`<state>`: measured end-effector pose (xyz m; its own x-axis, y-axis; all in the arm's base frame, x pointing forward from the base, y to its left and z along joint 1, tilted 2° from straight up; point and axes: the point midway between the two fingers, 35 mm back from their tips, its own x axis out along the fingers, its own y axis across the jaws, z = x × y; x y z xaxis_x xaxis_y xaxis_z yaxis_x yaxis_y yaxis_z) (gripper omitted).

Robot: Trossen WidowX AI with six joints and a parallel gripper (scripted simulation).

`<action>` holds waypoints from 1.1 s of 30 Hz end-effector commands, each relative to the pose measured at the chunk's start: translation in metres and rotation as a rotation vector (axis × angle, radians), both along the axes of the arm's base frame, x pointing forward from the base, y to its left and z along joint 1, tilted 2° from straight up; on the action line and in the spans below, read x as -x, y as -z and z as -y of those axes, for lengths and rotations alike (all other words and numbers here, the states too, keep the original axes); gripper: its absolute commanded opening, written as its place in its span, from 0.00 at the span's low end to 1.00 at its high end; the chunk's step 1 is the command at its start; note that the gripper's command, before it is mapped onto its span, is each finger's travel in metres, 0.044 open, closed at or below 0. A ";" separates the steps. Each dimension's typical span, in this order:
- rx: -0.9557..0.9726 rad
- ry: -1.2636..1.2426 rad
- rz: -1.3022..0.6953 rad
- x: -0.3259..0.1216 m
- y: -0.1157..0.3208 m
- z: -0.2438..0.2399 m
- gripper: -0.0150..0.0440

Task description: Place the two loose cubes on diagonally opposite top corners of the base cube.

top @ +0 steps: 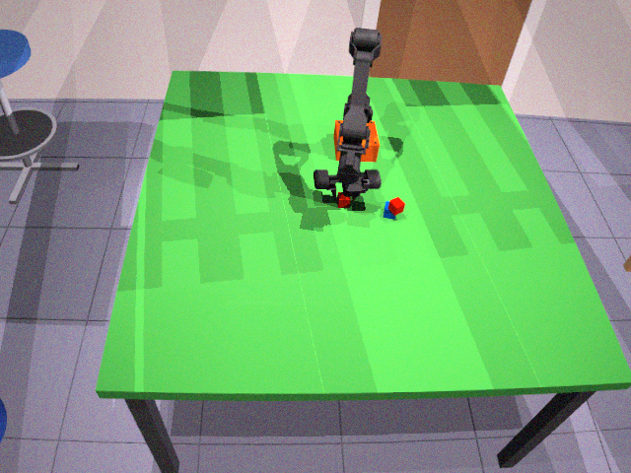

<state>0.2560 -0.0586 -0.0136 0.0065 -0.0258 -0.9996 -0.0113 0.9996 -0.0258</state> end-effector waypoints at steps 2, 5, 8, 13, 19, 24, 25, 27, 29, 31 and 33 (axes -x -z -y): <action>0.003 -0.005 -0.003 0.001 0.002 0.001 0.48; 0.003 -0.005 -0.003 0.001 0.002 0.001 0.43; 0.003 -0.005 -0.003 0.001 0.000 0.001 0.43; 0.003 -0.005 -0.002 -0.002 -0.014 0.001 0.43; 0.003 -0.005 -0.002 -0.004 -0.032 0.000 0.43; 0.003 -0.005 -0.002 -0.005 -0.047 0.000 0.43; 0.003 -0.005 -0.002 -0.005 -0.050 0.000 0.43; 0.003 -0.005 -0.002 -0.005 -0.056 0.000 0.43; 0.003 -0.005 -0.002 -0.005 -0.062 -0.001 0.43; 0.003 -0.005 -0.002 -0.005 -0.069 -0.001 0.43; 0.003 -0.005 -0.002 -0.004 -0.075 -0.001 0.43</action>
<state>0.2601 -0.0574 0.0513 0.0028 -0.0249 -0.9997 -0.0193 0.9995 -0.0250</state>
